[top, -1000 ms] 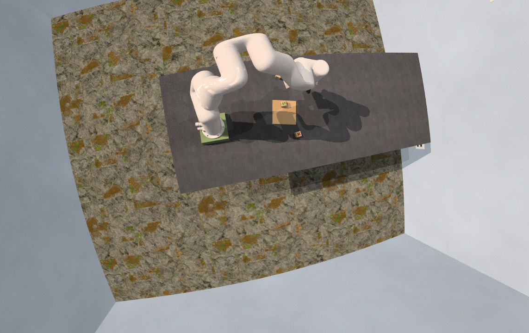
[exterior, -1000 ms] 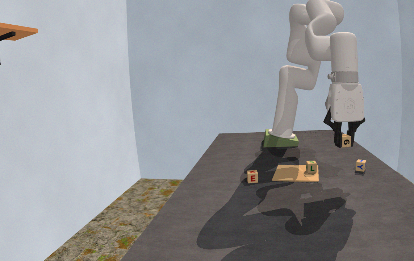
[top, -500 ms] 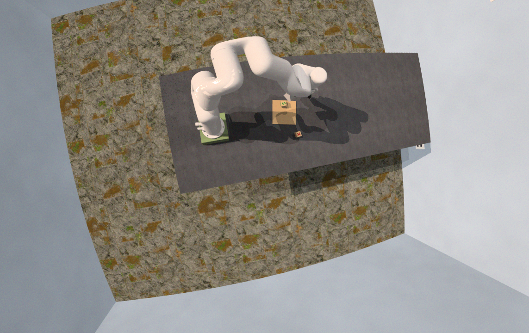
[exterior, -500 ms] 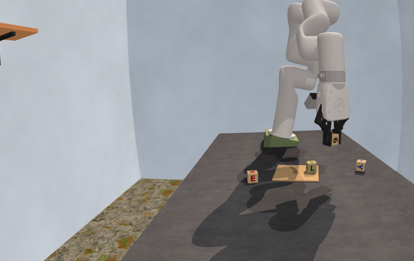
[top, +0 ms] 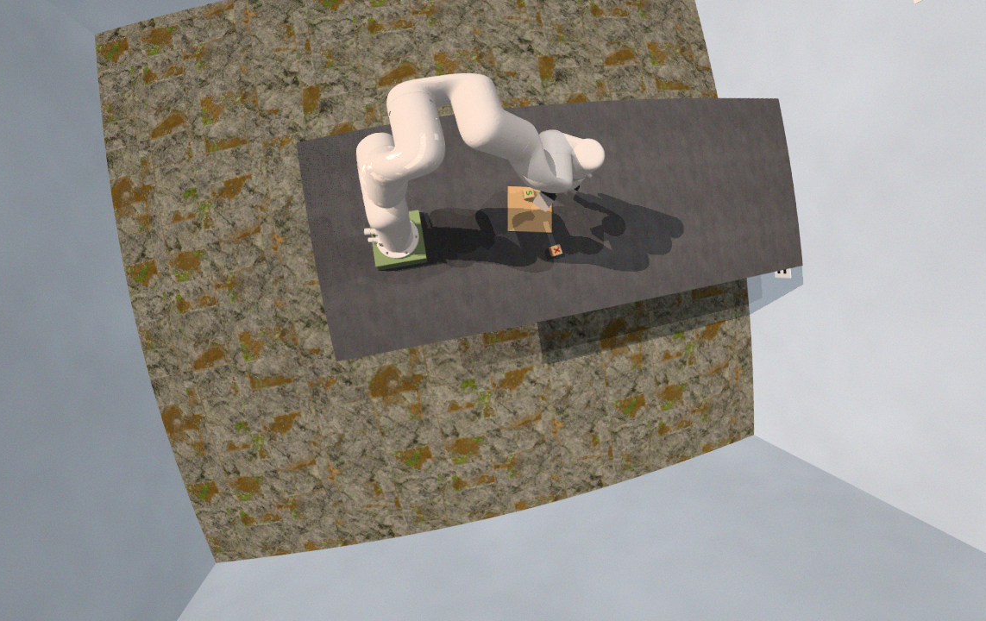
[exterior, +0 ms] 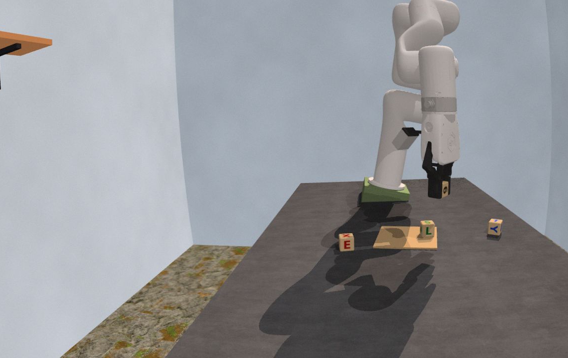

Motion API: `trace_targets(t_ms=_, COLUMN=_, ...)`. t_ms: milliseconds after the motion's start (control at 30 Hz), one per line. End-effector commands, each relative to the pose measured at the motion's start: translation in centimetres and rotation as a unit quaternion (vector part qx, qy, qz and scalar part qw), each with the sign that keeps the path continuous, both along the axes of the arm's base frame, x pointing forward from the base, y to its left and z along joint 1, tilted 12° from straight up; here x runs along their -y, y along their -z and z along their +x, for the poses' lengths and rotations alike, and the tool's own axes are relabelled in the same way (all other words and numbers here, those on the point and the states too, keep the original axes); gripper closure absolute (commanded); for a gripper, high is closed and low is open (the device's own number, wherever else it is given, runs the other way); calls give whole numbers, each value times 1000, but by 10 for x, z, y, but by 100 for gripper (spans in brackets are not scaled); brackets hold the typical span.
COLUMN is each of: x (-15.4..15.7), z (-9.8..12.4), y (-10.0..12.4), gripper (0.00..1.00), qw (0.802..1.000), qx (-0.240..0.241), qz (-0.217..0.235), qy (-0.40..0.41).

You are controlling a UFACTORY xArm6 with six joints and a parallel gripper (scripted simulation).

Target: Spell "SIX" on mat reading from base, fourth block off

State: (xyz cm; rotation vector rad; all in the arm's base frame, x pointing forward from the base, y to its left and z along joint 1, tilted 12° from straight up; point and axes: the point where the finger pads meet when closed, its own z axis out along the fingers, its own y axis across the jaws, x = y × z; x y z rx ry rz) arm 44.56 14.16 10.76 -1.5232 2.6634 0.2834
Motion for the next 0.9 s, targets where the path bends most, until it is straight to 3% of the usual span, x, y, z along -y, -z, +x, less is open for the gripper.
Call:
trace_targets(t_ms=0, x=12, z=-5, y=0, gripper=73, qw=998, qx=16, qz=10, qy=-66)
trace_targets(t_ms=533, x=40, z=-22, y=7, gripper=73, qw=975, qx=47, qz=15, qy=-218)
trace_targets(t_ms=867, x=62, z=-37, y=12, gripper=73, qw=939, qx=71, qz=20, qy=-337)
